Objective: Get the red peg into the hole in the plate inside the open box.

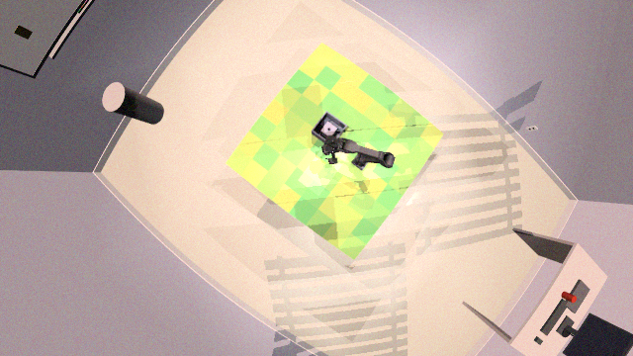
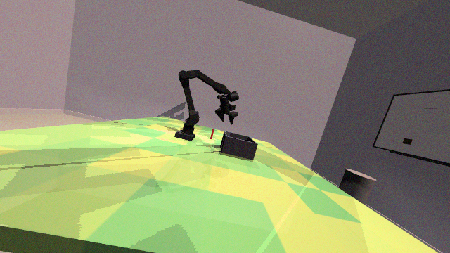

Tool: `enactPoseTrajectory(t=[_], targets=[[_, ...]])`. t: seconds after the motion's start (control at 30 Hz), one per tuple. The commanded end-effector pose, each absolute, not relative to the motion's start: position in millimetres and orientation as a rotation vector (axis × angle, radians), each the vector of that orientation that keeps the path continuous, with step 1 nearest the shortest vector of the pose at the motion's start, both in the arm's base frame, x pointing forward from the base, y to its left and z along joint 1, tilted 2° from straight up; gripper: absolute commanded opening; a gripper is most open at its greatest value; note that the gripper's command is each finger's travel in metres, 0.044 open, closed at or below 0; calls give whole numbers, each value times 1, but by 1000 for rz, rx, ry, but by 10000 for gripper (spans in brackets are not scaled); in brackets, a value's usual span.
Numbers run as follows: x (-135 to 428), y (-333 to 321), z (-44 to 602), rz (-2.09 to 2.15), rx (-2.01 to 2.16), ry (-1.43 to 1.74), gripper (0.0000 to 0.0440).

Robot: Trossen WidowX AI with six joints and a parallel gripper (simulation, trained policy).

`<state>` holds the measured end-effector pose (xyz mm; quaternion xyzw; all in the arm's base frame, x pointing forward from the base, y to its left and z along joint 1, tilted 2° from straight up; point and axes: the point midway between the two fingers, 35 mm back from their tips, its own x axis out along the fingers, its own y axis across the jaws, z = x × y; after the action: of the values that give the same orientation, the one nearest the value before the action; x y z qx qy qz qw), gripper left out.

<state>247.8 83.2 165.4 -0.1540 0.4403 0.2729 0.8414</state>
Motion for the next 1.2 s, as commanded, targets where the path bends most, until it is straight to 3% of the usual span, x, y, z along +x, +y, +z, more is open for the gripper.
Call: enactPoseTrajectory(t=[0.0, 1.17], targets=[[240, 83, 157, 500, -222, 1031, 440], [175, 100, 107, -419, 476, 1501, 440]])
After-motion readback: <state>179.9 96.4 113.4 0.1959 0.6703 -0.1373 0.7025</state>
